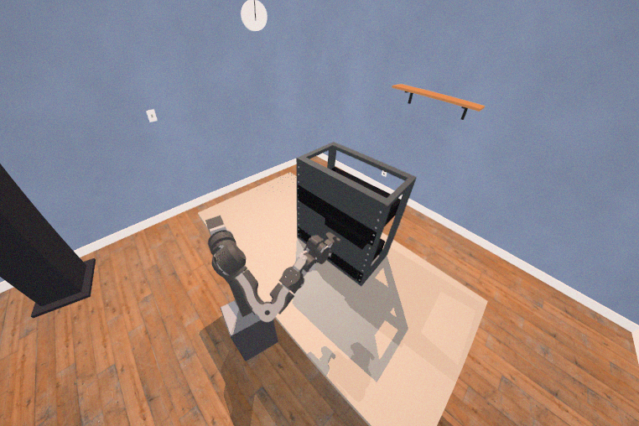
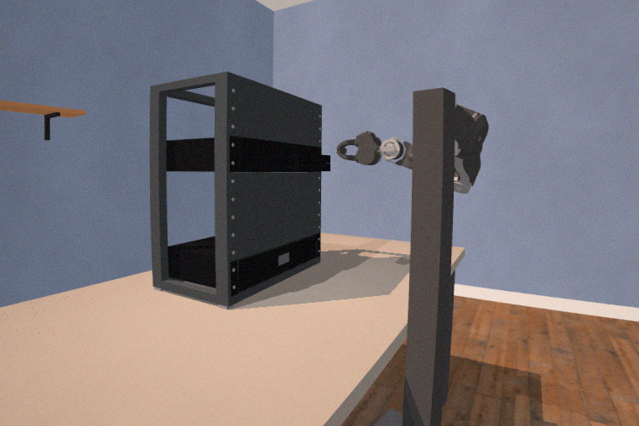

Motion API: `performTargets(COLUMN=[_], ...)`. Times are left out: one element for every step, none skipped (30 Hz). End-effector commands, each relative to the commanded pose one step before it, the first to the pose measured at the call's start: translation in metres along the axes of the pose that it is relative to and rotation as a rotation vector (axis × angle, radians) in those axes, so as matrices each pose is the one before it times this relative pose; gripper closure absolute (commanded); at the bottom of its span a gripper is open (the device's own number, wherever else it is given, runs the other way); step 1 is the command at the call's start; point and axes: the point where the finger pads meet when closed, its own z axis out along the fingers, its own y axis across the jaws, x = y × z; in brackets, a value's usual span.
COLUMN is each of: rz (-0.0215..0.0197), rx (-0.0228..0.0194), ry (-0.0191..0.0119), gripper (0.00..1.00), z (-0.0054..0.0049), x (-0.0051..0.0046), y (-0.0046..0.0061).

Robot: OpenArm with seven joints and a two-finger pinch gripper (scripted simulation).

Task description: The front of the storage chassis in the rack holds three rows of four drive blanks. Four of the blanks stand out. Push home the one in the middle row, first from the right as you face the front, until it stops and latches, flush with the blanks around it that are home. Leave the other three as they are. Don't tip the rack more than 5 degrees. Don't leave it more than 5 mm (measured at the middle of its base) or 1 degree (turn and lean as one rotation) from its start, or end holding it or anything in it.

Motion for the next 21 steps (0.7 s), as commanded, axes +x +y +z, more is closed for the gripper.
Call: performTargets(rz=[0.00159, 0.00000, 0.00000, 0.00000, 0.00000, 0.00000, 0.00000, 0.00000, 0.00000, 0.00000, 0.00000, 0.00000, 0.00000, 0.00000, 0.00000, 0.00000, 0.00053, 0.00002, 0.00010, 0.00008, 0.00011], rx=[0.00689, 0.00000, 0.00000, 0.00000, 0.00000, 0.00000, 0.00000, 0.00000, 0.00000, 0.00000, 0.00000, 0.00000, 0.00000, 0.00000, 0.00000, 0.00000, 0.00079, 0.00002, 0.00000, 0.00004, 0.00004], ry=[0.00078, 0.00000, 0.00000, 0.00000, 0.00000, 0.00000, 0.00000, 0.00000, 0.00000, 0.00000, 0.00000, 0.00000, 0.00000, 0.00000, 0.00000, 0.00000, -0.00085, 0.00002, 0.00005, 0.00007, 0.00009], gripper=[1.00, 1.00, 1.00, 1.00, 1.00, 1.00, 1.00, 1.00, 1.00, 1.00, 1.00, 1.00, 1.00, 1.00, 1.00, 1.00, 1.00, 1.00, 1.00, 1.00, 1.00], z=[0.00060, 0.00000, 0.00000, 0.00000, 0.00000, 0.00000, 0.00000, 0.00000, 0.00000, 0.00000, 0.00000, 0.00000, 0.00000, 0.00000, 0.00000, 0.00000, 0.00014, 0.00037, 0.00073, 0.00102, 0.00109], x=[0.000450, 0.000000, 0.000000, 0.000000, 0.000000, 0.000000, 0.000000, 0.000000, 0.000000, 0.000000, 0.000000, 0.000000, 0.000000, 0.000000, 0.000000, 0.000000, -0.000873, -0.002906, -0.005888, -0.007989, -0.008547], y=[-0.00154, 0.00000, 0.00000, 0.00000, 0.00000, 0.00000, 0.00000, 0.00000, 0.00000, 0.00000, 0.00000, 0.00000, 0.00000, 0.00000, 0.00000, 0.00000, -0.00036, -0.00048, -0.00096, -0.00131, -0.00140])
